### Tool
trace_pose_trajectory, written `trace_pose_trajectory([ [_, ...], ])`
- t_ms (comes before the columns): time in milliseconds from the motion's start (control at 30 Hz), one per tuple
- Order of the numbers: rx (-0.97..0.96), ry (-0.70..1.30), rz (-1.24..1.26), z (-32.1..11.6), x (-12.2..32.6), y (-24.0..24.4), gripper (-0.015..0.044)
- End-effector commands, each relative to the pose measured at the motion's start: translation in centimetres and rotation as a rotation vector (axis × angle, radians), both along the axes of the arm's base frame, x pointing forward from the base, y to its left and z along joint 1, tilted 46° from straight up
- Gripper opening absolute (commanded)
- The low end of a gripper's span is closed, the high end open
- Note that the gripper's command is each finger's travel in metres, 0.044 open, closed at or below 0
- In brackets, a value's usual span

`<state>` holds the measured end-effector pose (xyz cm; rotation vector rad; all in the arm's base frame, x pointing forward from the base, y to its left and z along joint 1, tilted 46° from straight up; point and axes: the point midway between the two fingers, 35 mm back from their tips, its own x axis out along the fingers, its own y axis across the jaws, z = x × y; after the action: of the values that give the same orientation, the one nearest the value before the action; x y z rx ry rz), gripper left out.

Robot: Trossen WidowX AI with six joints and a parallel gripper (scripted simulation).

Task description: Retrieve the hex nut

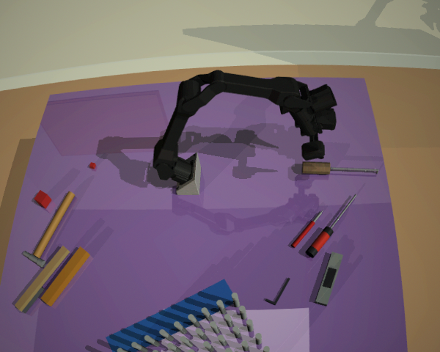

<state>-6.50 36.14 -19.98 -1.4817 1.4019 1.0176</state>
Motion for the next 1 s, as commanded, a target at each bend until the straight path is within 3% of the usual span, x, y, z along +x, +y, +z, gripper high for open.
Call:
trace_pose_trajectory([
  [0,-0.013,0.0,-0.01,-2.6,0.6,-2.2,0.044],
  [600,-0.014,0.0,-0.01,-3.9,0.8,-4.1,0.044],
  [800,-0.014,0.0,-0.01,-3.9,0.8,-4.1,0.0282],
  [967,-0.014,0.0,-0.01,-3.9,0.8,-4.1,0.028],
])
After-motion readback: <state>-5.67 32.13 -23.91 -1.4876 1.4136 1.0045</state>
